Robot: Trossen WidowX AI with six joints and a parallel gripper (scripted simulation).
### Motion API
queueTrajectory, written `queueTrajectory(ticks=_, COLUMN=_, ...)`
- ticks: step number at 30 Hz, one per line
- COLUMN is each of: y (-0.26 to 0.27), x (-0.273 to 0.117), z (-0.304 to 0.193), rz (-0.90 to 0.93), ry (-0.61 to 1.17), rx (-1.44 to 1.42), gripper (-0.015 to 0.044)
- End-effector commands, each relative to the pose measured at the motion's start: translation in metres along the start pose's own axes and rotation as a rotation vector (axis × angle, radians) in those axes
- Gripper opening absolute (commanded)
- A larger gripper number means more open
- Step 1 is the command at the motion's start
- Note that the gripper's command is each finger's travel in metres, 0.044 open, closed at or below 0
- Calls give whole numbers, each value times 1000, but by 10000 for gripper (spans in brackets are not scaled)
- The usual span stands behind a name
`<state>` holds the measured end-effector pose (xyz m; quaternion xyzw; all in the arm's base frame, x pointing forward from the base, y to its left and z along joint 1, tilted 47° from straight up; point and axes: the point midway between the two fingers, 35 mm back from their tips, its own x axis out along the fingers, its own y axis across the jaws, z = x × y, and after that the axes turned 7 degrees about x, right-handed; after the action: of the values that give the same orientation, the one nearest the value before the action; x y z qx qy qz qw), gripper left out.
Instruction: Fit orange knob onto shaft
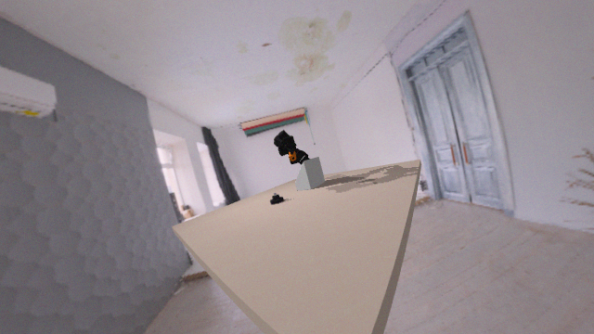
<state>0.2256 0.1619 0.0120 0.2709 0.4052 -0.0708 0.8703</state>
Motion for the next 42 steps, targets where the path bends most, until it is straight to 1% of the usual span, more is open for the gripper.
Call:
queueTrajectory(ticks=1, y=3, x=0, z=0, rz=3, ry=-3, rx=5, gripper=0)
queueTrajectory(ticks=31, y=2, x=1, z=1, rz=14, ry=-2, rx=4, gripper=0)
queueTrajectory(ticks=36, y=-1, x=5, z=1, rz=-26, ry=-6, rx=4, gripper=0)
queueTrajectory(ticks=42, y=-7, x=13, z=2, rz=-139, ry=-18, rx=6, gripper=0)
